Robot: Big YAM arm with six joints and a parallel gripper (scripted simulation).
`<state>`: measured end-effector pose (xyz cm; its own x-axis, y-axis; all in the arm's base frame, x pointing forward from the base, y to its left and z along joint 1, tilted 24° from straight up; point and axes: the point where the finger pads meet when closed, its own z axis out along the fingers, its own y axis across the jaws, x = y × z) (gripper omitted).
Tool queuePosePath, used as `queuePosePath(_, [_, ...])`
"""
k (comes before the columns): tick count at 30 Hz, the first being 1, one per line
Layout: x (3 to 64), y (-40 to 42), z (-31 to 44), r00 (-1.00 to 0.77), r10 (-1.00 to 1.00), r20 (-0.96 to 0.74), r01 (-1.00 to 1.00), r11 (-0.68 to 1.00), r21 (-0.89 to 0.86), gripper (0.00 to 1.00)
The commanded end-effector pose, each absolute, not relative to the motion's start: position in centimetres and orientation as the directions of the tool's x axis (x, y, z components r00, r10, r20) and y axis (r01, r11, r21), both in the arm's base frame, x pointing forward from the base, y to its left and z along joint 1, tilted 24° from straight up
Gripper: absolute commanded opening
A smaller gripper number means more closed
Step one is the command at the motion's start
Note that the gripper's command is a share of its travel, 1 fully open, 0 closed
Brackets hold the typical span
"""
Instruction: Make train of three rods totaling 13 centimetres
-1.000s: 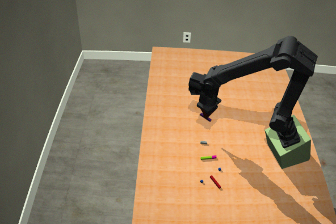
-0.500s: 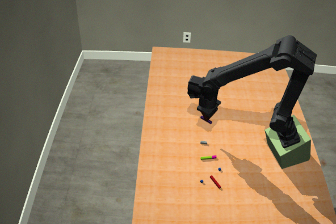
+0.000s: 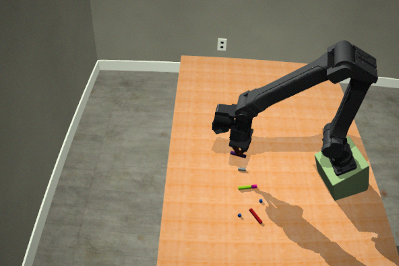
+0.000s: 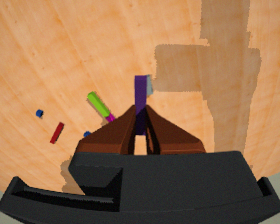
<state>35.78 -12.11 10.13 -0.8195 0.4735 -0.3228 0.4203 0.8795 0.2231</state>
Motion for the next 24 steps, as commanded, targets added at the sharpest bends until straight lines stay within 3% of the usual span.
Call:
queuePosePath(1, [38.2,-10.8,13.5,-0.840,0.357,-0.409,0.306,0.933,0.188,0.04])
queuePosePath(24, [40.5,-3.1,15.6,-0.884,-0.012,-0.467,-0.034,0.999,0.038,0.04])
